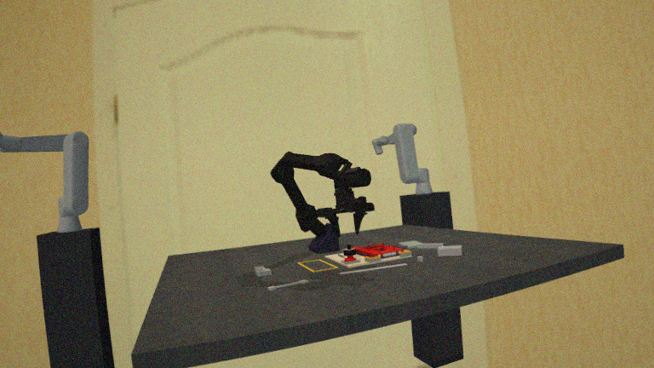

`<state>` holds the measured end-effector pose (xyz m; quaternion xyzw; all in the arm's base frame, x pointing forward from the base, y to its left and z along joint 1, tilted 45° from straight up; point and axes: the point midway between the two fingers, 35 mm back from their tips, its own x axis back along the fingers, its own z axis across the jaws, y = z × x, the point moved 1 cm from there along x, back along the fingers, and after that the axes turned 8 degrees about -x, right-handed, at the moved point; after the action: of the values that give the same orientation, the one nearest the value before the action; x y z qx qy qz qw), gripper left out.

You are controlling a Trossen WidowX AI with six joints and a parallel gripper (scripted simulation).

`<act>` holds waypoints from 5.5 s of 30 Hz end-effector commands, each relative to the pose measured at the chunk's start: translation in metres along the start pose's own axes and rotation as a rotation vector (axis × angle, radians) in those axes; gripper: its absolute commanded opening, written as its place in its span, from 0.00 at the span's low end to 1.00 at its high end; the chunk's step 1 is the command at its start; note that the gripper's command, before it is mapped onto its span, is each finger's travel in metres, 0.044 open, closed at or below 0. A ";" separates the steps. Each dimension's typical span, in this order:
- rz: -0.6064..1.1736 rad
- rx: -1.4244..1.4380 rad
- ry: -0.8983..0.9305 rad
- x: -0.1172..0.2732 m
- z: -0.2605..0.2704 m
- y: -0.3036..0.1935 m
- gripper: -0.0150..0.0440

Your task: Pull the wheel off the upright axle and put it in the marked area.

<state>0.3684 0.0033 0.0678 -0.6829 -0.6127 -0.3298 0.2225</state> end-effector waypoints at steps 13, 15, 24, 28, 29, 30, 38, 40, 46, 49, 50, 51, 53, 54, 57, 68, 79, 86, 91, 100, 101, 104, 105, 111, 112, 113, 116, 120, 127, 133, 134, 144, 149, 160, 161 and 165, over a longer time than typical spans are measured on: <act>0.014 -0.002 -0.008 -0.052 -0.002 -0.002 0.62; 0.014 -0.002 -0.008 -0.052 -0.002 -0.002 0.60; 0.014 -0.001 -0.008 -0.052 -0.002 -0.002 0.39; 0.013 -0.001 -0.008 -0.051 -0.002 -0.002 0.25; 0.013 -0.001 -0.008 -0.051 -0.002 -0.002 0.25; 0.013 -0.001 -0.008 -0.050 -0.002 -0.002 0.25; 0.013 -0.001 -0.008 -0.048 -0.002 -0.002 0.25; 0.013 0.000 -0.008 -0.047 -0.002 -0.002 0.25; 0.012 0.000 -0.008 -0.045 -0.002 -0.002 0.25; 0.012 0.000 -0.008 -0.044 -0.002 -0.002 0.25; 0.012 0.000 -0.008 -0.044 -0.002 -0.002 0.25; 0.012 0.000 -0.008 -0.043 -0.002 -0.002 0.25; 0.012 0.000 -0.008 -0.043 -0.002 -0.002 0.25; 0.012 0.000 -0.008 -0.042 -0.002 -0.002 0.25; 0.011 0.001 -0.008 -0.041 -0.002 -0.002 0.25; 0.011 0.001 -0.008 -0.038 -0.001 -0.002 0.25; 0.010 0.002 -0.008 -0.034 -0.001 -0.002 0.25; 0.010 0.003 -0.008 -0.032 -0.001 -0.002 0.25; 0.009 0.003 -0.008 -0.030 -0.001 -0.002 0.25; 0.009 0.003 -0.009 -0.027 -0.001 -0.002 0.25; 0.009 0.004 -0.009 -0.027 -0.001 -0.002 0.25; 0.008 0.004 -0.009 -0.026 -0.001 -0.002 0.25; 0.008 0.004 -0.009 -0.025 -0.001 -0.002 0.25; 0.008 0.004 -0.009 -0.023 -0.001 -0.002 0.25; 0.008 0.004 -0.009 -0.023 -0.001 -0.002 0.25; 0.008 0.004 -0.009 -0.023 -0.001 -0.002 0.25; 0.008 0.004 -0.009 -0.022 -0.001 -0.002 0.25; 0.007 0.005 -0.009 -0.020 -0.001 -0.002 0.25; 0.007 0.005 -0.009 -0.018 -0.001 -0.002 0.25; 0.007 0.006 -0.009 -0.016 -0.001 -0.002 0.25; 0.006 0.006 -0.009 -0.016 -0.001 -0.002 0.25; 0.007 0.006 -0.008 0.012 -0.002 -0.004 0.25; 0.008 0.012 -0.014 0.011 -0.005 -0.005 0.25; 0.008 0.011 -0.011 0.016 -0.048 -0.019 0.25; 0.008 0.011 -0.011 0.016 -0.051 -0.020 0.25; 0.008 0.010 -0.011 0.018 -0.066 -0.027 0.25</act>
<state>0.3378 -0.0221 0.1174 -0.6856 -0.6114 -0.3265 0.2226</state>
